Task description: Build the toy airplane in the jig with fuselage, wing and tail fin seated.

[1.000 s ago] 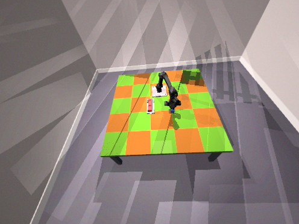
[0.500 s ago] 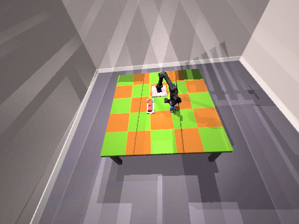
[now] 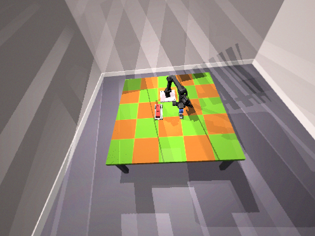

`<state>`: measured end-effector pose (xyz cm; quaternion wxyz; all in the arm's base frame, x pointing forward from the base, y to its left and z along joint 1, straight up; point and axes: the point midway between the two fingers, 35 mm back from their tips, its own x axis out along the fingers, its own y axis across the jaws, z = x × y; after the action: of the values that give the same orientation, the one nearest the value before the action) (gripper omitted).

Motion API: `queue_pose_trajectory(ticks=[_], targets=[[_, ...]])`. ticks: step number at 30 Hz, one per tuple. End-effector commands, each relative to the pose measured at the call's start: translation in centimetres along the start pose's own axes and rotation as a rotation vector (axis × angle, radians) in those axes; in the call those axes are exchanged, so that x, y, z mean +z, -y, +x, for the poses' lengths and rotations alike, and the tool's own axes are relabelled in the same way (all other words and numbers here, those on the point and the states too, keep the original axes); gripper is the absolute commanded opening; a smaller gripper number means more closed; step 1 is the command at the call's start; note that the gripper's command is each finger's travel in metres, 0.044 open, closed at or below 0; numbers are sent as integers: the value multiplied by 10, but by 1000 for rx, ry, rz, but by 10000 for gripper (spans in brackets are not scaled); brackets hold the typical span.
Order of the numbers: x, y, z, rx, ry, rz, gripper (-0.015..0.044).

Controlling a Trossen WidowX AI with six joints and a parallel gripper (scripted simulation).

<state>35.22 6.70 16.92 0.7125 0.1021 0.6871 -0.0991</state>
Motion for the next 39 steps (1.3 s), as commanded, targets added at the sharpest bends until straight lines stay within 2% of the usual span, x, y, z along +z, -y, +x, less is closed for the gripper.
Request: queue_pose_trajectory(ticks=[1, 39], targets=[[2, 8, 0, 3, -4, 49, 0], [15, 131, 19, -10, 1, 692, 0]])
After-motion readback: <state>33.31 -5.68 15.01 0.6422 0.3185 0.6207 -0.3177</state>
